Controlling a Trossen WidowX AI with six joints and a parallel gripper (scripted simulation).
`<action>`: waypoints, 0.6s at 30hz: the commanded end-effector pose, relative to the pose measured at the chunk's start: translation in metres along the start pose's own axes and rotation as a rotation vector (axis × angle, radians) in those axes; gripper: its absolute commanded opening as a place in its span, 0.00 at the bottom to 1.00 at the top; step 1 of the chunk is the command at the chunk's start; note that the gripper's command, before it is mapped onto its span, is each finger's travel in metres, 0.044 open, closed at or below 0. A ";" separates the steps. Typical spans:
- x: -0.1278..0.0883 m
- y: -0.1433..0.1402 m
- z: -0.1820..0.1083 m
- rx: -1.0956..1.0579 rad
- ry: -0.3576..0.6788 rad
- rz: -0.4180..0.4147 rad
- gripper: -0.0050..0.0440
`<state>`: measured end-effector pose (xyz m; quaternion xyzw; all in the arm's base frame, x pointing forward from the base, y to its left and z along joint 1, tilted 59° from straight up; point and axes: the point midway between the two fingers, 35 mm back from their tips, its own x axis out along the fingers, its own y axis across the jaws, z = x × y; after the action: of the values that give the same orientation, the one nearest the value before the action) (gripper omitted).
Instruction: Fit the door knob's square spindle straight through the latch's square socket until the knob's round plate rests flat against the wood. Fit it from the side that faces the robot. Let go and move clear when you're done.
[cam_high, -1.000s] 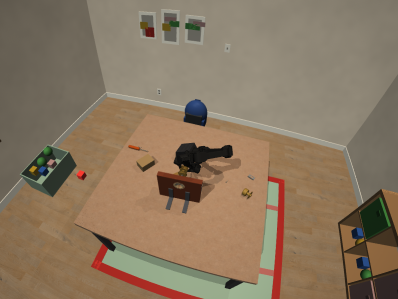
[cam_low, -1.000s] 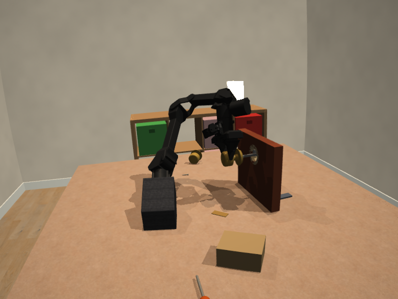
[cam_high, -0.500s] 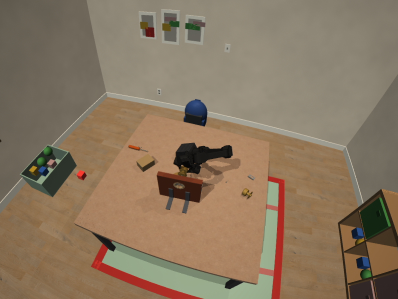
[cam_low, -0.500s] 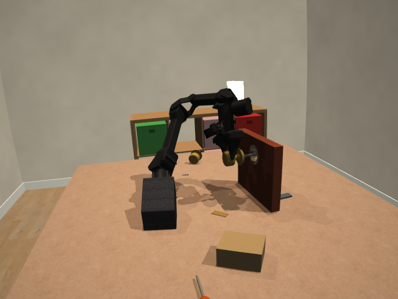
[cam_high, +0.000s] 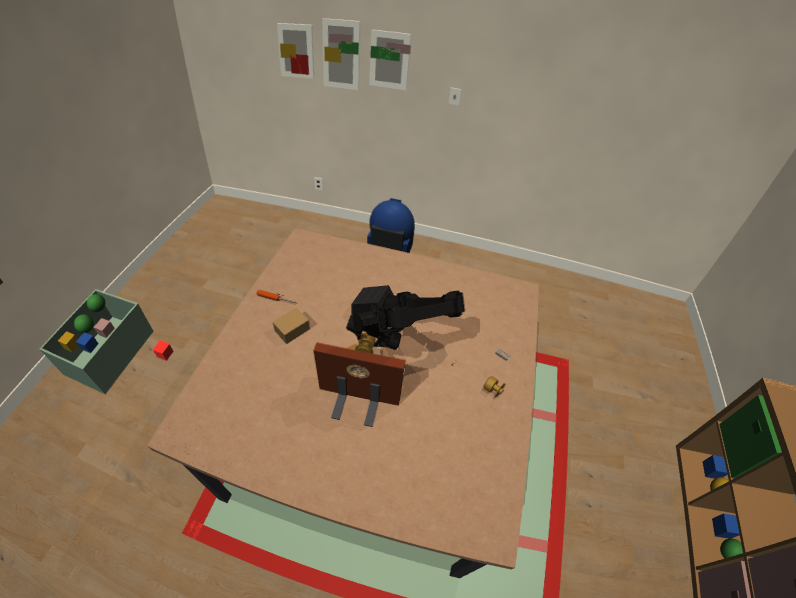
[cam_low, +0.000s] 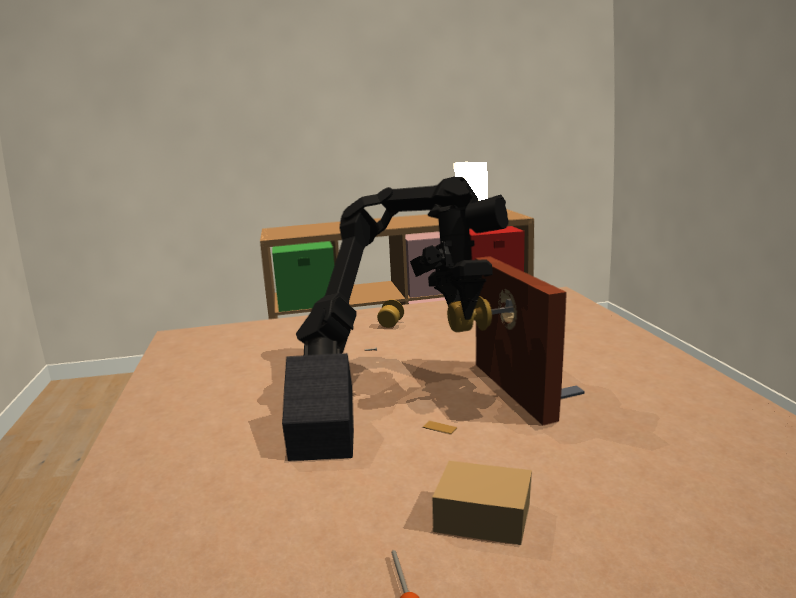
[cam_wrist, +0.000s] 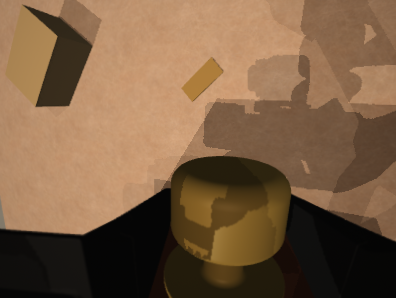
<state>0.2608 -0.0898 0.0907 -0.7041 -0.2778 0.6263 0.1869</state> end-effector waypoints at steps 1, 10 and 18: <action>-0.003 0.002 -0.004 0.002 0.010 0.008 0.10; -0.004 0.002 -0.007 0.002 0.010 0.008 0.10; -0.004 0.002 -0.010 0.002 0.010 0.008 0.10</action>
<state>0.2678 -0.0896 0.0922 -0.7040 -0.2777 0.6263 0.1869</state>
